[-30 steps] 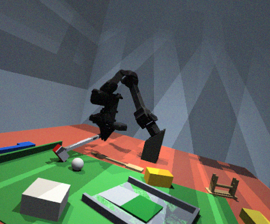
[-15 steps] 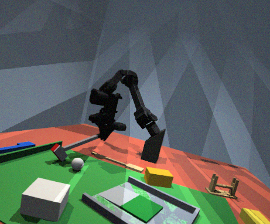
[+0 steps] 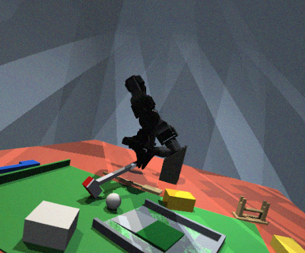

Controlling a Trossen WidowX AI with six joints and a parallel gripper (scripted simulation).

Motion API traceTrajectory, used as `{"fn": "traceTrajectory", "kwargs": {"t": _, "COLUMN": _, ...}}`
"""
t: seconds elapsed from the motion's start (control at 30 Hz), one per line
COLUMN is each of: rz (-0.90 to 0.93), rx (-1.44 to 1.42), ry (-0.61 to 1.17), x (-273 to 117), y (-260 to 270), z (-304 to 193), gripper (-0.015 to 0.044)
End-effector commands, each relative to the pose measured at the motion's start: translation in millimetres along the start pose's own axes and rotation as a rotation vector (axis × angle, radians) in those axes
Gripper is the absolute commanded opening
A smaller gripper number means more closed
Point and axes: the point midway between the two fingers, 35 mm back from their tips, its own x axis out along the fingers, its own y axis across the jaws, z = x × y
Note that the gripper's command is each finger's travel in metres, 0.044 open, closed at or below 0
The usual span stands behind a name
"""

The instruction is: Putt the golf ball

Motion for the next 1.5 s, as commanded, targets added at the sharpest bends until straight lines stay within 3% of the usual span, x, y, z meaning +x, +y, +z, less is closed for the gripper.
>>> {"fn": "traceTrajectory", "kwargs": {"t": 0.0, "rz": -0.007, "rx": 0.004, "ry": -0.01, "x": -8, "y": 5, "z": 0, "gripper": 0.0}}
{"fn": "traceTrajectory", "kwargs": {"t": 0.33, "rz": -0.007, "rx": 0.003, "ry": -0.009, "x": -59, "y": 5, "z": -1, "gripper": 0.0}}
{"fn": "traceTrajectory", "kwargs": {"t": 1.47, "rz": -0.013, "rx": -0.004, "ry": -0.003, "x": -51, "y": 5, "z": -3, "gripper": 0.0}}
